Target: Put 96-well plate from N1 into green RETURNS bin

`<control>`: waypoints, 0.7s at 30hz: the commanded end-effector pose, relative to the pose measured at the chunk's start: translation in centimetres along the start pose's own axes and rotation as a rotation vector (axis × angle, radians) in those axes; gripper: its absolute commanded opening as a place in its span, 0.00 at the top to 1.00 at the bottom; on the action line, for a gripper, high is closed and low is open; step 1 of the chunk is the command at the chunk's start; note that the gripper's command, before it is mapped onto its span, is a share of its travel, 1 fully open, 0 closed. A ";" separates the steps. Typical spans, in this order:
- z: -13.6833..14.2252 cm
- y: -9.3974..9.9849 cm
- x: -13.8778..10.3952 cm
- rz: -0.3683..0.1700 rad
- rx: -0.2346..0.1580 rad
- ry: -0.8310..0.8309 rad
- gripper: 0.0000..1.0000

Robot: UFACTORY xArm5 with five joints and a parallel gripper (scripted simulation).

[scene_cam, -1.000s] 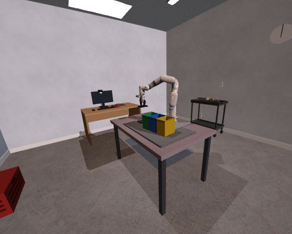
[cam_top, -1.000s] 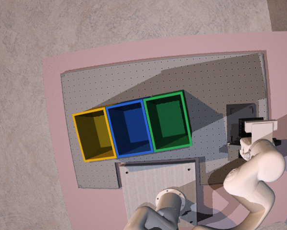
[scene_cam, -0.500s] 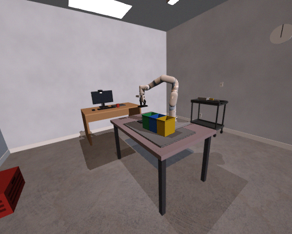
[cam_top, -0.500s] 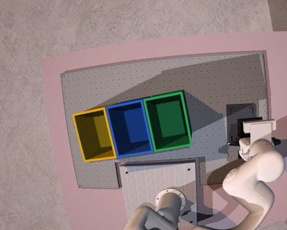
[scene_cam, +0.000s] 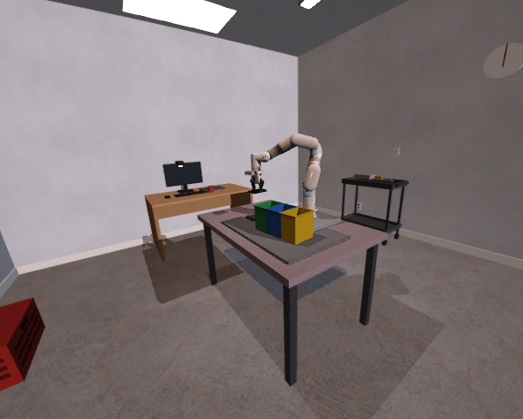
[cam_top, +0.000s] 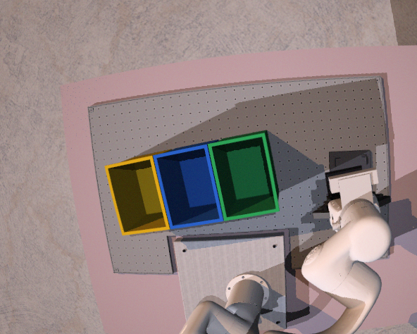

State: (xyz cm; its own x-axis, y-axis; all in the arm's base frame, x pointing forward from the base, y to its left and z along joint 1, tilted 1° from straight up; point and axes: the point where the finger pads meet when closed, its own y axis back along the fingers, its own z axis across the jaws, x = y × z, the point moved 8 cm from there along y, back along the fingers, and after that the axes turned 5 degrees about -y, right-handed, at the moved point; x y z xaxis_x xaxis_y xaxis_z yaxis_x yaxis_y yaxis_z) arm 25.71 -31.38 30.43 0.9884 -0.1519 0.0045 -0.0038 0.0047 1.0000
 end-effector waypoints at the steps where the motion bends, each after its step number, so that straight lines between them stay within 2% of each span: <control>1: -1.7 0.1 0.5 0.004 -0.003 0.001 1.00; 21: -7.5 0.0 1.9 0.007 -0.003 0.001 1.00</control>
State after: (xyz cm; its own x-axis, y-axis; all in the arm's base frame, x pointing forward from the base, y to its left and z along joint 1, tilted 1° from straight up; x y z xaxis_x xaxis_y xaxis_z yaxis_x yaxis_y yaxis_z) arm 28.10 -25.62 30.28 0.9886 -0.1507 0.0067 -0.0059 0.0055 1.0000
